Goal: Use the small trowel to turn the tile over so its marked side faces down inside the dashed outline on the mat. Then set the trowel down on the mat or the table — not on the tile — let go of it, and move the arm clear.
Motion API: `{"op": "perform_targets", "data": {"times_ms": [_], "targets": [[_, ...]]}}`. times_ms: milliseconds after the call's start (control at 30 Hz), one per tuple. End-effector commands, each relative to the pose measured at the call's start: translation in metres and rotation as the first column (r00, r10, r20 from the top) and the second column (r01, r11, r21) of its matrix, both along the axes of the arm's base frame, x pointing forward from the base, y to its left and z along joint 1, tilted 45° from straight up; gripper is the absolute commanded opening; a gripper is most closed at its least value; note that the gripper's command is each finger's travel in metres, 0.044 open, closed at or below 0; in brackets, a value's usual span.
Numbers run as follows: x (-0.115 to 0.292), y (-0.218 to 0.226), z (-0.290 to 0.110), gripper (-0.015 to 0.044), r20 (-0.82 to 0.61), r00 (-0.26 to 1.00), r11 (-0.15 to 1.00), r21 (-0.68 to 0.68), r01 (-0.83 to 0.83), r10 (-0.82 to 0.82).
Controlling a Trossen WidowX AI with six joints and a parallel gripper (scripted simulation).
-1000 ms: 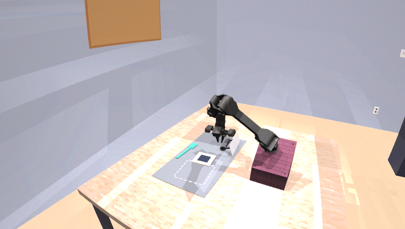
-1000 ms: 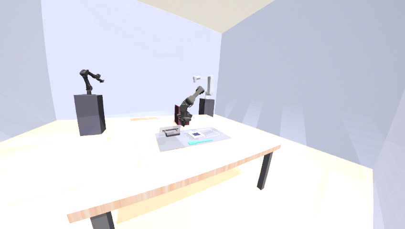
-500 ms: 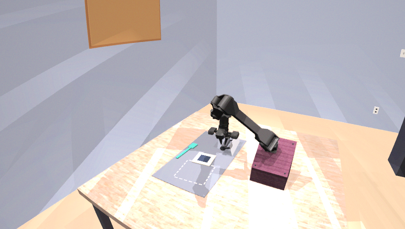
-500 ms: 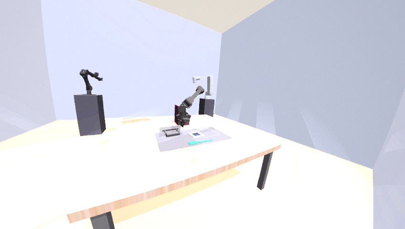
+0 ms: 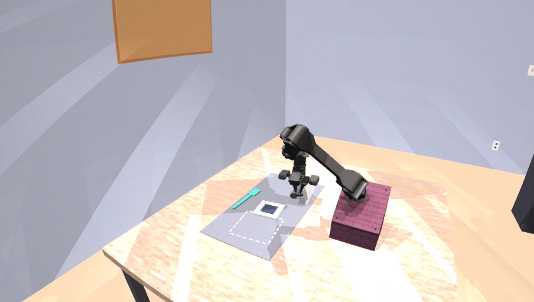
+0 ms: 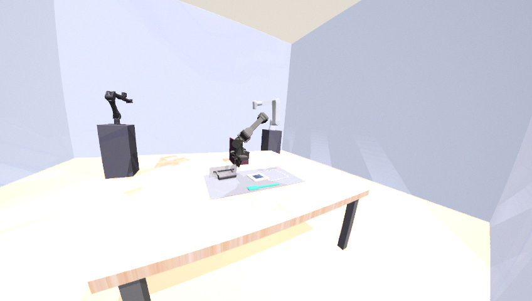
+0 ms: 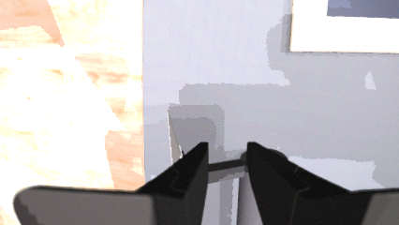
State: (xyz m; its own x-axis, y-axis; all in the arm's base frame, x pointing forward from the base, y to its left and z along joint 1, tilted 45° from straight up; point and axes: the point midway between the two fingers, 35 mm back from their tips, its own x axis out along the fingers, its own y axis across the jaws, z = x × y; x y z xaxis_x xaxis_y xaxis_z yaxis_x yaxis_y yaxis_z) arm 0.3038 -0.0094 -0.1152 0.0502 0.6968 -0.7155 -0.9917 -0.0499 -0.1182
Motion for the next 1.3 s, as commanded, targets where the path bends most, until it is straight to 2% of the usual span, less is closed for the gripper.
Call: {"op": "perform_targets", "data": {"times_ms": [0,1200,1267], "targets": [[-0.013,-0.001,-0.002,0.0100,0.000,1.000,1.000,0.001,0.000,0.000],[-0.089,-0.005,-0.011,0.0100,-0.004,1.000,1.000,-0.001,0.000,0.000],[-0.079,-0.004,-0.010,0.0100,-0.003,1.000,1.000,0.003,0.003,-0.003]]}}
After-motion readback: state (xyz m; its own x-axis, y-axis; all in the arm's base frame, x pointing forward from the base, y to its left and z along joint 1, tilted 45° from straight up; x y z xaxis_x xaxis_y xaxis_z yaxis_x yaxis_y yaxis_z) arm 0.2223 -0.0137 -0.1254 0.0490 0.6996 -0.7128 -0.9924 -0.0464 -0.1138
